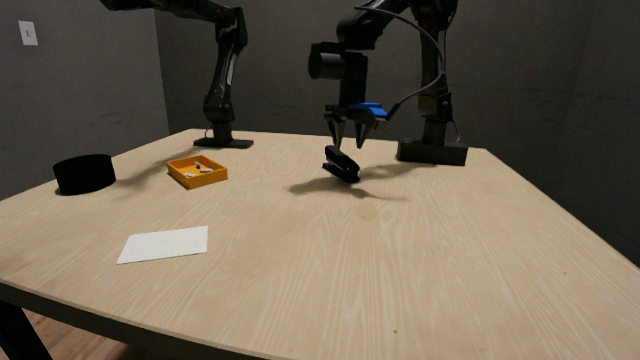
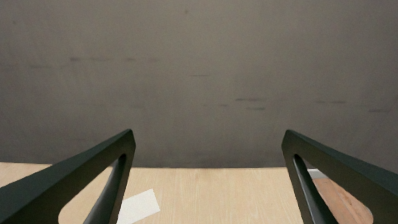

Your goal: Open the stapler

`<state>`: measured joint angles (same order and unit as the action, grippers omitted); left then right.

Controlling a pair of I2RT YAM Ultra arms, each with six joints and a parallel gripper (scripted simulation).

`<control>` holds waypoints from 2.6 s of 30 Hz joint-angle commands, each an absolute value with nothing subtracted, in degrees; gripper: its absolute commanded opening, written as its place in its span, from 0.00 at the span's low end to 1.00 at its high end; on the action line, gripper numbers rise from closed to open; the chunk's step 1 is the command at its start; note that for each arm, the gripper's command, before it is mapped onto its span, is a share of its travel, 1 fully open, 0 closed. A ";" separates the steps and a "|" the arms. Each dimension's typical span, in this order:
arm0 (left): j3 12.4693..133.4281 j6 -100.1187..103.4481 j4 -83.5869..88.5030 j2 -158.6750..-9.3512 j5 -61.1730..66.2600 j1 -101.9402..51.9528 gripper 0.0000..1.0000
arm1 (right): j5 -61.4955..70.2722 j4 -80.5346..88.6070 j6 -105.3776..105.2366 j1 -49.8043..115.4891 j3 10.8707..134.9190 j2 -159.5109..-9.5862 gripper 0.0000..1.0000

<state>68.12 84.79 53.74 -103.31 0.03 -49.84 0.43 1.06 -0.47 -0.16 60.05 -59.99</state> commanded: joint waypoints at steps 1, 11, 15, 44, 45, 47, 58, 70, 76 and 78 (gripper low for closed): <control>66.71 85.15 52.25 -104.24 -0.01 -49.07 0.62 | 0.02 -0.21 -0.01 -0.02 60.24 -59.87 1.00; 65.10 85.11 49.54 -105.34 -0.01 -49.03 0.62 | 0.02 -0.21 -0.01 -0.02 60.24 -59.87 1.00; 64.35 85.11 48.25 -105.89 -0.01 -49.04 0.62 | 0.02 -0.21 -0.01 -0.02 60.24 -59.87 1.00; 60.37 85.12 39.98 -110.19 -0.01 -49.04 0.62 | 0.02 -0.21 -0.01 -0.02 60.24 -59.87 1.00; 60.26 85.11 39.61 -110.43 -0.01 -49.04 0.62 | 0.02 -0.21 -0.01 -0.02 60.24 -59.87 1.00; 59.98 85.12 38.97 -110.81 -0.01 -49.04 0.62 | 0.02 -0.21 -0.01 -0.02 60.24 -59.87 1.00; 59.76 85.12 38.81 -111.27 0.00 -49.04 0.62 | 0.02 -0.21 -0.01 -0.02 60.24 -59.87 1.00; 60.61 85.59 39.06 -111.44 -0.01 -49.49 0.43 | 0.02 -0.21 -0.01 -0.02 60.24 -59.87 1.00; 61.07 85.60 39.35 -111.59 -0.01 -49.61 0.35 | 0.02 -0.21 -0.01 -0.02 60.24 -59.87 1.00; 61.07 85.60 39.35 -111.59 -0.01 -49.61 0.35 | 0.02 -0.21 -0.01 -0.02 60.24 -59.87 1.00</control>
